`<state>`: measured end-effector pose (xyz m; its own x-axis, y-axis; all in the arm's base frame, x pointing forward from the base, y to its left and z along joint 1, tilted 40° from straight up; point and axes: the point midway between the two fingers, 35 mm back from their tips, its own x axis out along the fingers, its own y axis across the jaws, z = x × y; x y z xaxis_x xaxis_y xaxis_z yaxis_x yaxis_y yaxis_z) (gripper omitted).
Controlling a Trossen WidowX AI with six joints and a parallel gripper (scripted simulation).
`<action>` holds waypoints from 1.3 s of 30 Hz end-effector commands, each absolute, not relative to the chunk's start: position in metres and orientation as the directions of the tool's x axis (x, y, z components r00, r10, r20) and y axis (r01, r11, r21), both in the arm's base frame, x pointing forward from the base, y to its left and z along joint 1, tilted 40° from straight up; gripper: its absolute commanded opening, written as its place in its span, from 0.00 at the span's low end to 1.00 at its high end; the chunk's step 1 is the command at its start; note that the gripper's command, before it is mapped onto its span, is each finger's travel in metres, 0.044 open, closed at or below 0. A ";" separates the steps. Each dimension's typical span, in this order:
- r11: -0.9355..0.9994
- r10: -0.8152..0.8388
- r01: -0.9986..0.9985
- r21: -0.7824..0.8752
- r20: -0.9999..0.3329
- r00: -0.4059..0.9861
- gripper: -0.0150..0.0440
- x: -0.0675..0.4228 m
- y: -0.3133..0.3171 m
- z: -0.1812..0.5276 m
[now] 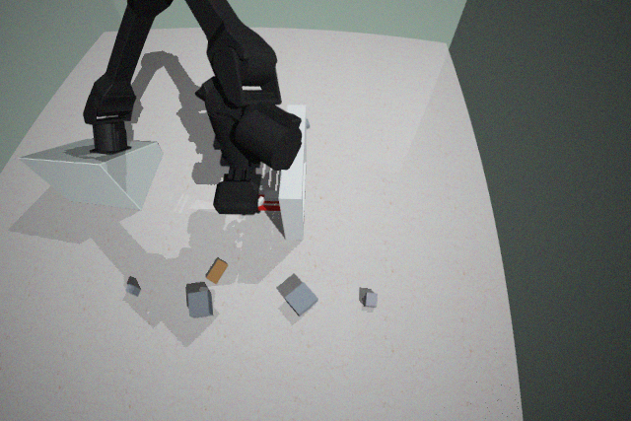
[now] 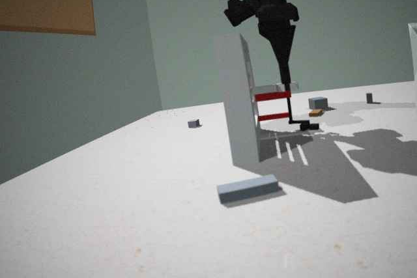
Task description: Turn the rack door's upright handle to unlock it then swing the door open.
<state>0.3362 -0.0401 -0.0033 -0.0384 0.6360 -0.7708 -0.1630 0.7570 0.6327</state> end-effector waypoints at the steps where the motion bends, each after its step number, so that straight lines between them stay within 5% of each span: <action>1: 0.755 0.639 -0.157 0.637 -0.768 -0.042 0.39 0.336 -0.039 -0.005; 15: 0.759 0.639 -0.125 0.639 -0.768 -0.042 0.28 0.336 -0.039 -0.005; 27: 0.702 0.639 0.441 0.560 -0.768 -0.042 0.28 0.336 -0.039 -0.005; 39: 0.407 0.639 0.866 0.291 -0.768 -0.042 0.28 0.336 -0.039 -0.005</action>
<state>0.3359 -0.0405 -0.0037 -0.0387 0.6346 -0.7718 0.7738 0.5077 0.3787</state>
